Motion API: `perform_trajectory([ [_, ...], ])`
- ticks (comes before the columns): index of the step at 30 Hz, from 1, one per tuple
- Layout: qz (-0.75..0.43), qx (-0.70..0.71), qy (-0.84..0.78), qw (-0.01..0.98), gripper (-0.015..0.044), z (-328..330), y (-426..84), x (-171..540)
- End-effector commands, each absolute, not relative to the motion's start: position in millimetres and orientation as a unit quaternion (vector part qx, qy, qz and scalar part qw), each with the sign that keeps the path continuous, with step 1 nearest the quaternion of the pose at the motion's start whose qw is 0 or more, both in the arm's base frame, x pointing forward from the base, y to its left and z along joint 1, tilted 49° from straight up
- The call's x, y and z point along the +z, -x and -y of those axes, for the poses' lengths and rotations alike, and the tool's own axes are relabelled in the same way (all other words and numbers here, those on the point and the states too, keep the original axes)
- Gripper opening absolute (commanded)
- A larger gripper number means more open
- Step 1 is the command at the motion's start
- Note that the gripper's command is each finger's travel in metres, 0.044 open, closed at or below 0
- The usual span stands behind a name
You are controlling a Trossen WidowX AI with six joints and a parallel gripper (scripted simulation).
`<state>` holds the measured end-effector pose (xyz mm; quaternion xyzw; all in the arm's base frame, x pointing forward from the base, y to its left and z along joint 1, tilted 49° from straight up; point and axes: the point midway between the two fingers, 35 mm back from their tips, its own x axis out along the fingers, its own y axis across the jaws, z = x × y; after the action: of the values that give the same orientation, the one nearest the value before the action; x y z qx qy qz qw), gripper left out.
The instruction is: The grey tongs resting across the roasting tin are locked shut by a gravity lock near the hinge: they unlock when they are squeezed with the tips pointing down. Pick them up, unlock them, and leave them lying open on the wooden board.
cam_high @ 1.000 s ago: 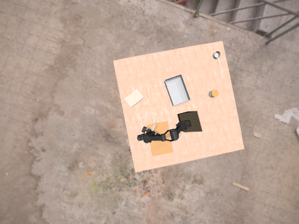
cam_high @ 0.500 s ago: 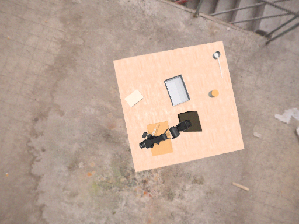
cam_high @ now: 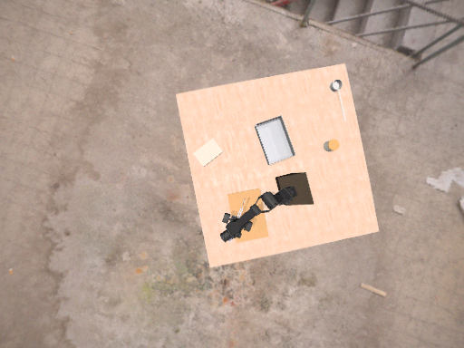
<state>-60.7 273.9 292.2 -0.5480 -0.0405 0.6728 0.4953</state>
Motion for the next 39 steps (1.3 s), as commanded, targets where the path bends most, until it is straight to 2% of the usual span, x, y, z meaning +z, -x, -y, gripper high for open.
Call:
perform_trajectory([
  [1, 0.055, 0.677, 0.534, 0.504, -0.0150, -268.3, 71.1, 301.9],
  [16, 0.063, 0.689, 0.509, 0.512, -0.0150, -264.1, 83.7, 307.7],
  [28, 0.034, 0.769, 0.345, 0.537, -0.0150, -280.6, 83.1, 315.3],
  [39, 0.065, 0.819, 0.199, 0.534, -0.0150, -283.2, 76.5, 337.1],
])
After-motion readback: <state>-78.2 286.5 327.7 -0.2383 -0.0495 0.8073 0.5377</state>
